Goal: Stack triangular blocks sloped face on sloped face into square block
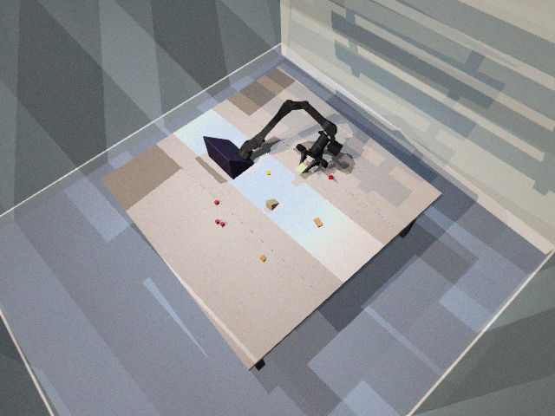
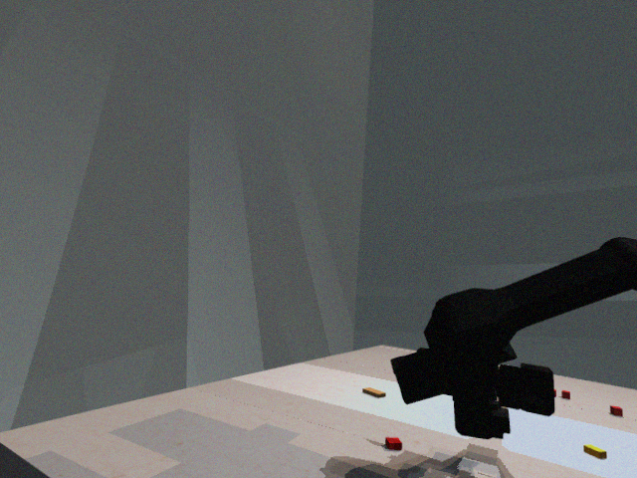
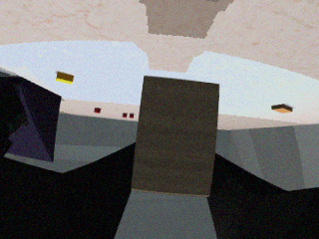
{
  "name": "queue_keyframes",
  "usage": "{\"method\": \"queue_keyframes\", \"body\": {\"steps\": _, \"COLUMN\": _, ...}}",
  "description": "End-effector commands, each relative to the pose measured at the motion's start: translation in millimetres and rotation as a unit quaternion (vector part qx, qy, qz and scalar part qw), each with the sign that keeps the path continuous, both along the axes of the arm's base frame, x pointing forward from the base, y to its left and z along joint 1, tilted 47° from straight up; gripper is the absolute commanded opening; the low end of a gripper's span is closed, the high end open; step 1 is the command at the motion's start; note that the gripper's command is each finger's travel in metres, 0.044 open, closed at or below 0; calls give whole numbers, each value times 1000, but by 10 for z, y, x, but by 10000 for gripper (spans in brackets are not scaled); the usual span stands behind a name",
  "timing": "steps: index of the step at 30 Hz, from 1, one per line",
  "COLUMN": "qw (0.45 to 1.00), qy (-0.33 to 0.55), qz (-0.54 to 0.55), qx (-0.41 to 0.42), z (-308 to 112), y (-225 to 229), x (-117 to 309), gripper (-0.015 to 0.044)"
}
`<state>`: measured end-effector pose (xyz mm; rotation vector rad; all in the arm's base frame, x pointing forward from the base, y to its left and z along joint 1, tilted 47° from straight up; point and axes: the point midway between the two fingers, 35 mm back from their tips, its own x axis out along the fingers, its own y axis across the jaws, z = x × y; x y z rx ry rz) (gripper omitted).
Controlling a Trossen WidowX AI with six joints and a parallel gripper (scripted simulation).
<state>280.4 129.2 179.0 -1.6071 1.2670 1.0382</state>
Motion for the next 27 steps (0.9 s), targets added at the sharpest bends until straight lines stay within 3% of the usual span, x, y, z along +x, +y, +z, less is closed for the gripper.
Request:
{"method": "queue_keyframes", "body": {"steps": 1, "qw": 1000, "qy": -5, "qz": 11, "qx": -5, "z": 18, "y": -2, "x": 16, "gripper": 0}}
{"method": "queue_keyframes", "body": {"steps": 27, "qw": 1000, "qy": -2, "qz": 7, "qx": -2, "z": -482, "y": -1103, "x": 313, "gripper": 0}}
